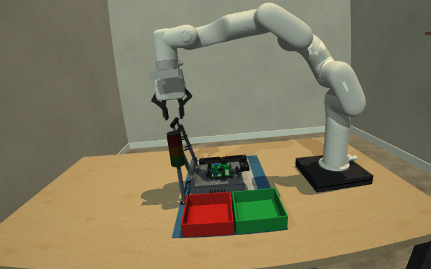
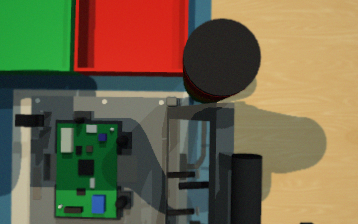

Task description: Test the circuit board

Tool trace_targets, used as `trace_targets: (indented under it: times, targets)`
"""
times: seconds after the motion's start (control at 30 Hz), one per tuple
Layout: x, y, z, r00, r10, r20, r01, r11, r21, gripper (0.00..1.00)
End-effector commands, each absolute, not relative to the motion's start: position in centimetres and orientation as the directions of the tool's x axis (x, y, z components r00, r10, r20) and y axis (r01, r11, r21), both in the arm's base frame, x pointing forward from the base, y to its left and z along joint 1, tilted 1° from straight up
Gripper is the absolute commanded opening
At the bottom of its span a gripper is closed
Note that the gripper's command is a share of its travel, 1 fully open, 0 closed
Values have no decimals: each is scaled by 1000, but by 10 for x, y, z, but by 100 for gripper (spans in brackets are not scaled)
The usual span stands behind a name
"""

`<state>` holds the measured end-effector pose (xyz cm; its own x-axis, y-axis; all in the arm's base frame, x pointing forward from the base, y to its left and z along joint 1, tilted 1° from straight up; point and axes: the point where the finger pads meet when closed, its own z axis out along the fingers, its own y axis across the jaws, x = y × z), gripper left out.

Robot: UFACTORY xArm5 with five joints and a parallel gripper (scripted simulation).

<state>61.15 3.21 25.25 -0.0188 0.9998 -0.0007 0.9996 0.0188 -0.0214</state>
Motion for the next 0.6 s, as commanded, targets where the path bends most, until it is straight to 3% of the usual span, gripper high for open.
trace_targets:
  times: [0.0,0.57]
  targets:
    - [612,32,242,-19,1000,-1,1000,19,-15,52]
    - [612,32,230,-19,1000,-1,1000,19,-15,52]
